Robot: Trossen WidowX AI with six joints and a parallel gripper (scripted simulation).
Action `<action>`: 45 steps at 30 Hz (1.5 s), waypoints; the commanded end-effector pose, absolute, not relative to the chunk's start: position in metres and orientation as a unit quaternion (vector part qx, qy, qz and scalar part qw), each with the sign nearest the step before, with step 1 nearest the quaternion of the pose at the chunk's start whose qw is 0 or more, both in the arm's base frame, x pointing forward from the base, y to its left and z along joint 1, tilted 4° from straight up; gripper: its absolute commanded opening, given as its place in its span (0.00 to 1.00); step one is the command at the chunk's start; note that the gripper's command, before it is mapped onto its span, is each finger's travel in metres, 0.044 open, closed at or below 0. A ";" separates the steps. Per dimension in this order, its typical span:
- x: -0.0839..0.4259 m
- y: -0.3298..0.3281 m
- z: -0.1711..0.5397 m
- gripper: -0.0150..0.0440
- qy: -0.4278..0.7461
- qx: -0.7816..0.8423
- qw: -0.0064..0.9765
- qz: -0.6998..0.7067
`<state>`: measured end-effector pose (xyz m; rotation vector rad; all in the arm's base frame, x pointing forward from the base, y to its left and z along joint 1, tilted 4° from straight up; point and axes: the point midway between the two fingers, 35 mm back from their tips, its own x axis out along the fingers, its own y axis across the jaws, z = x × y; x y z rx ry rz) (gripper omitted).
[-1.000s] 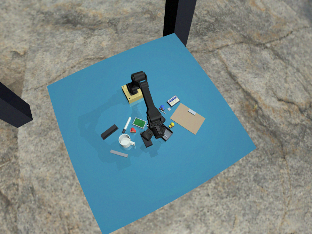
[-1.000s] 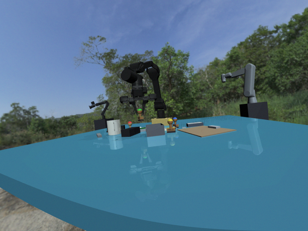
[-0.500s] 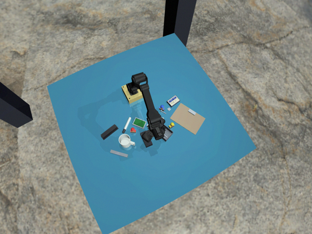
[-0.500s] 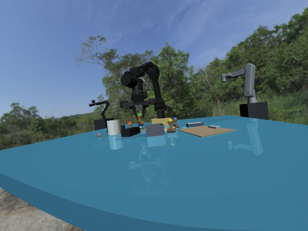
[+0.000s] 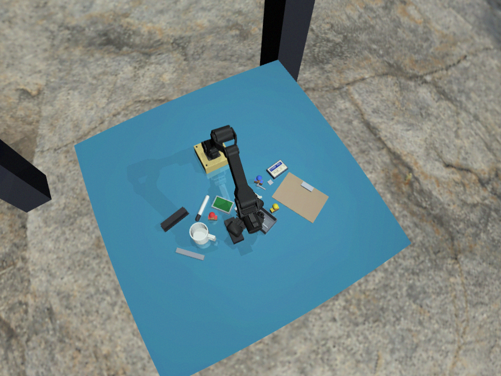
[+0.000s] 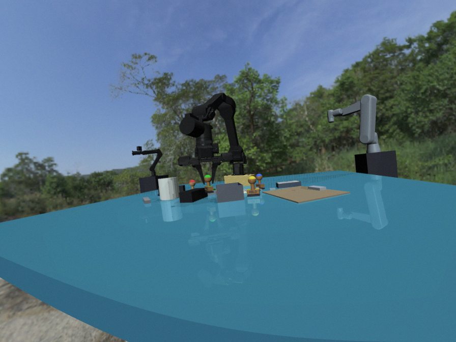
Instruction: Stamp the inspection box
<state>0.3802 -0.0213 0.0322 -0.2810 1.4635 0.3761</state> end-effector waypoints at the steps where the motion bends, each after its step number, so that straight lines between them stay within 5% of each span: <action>1: 0.378 -0.020 0.022 0.25 0.666 -0.123 0.716 0.172; 13: 0.377 -0.019 0.013 0.25 0.666 -0.123 0.716 0.172; 23: 0.378 -0.020 0.016 0.69 0.664 -0.127 0.717 0.172; 34: 0.376 -0.027 0.130 0.69 0.666 -0.124 0.716 0.172; 45: 0.376 -0.027 0.133 0.69 0.666 -0.124 0.716 0.172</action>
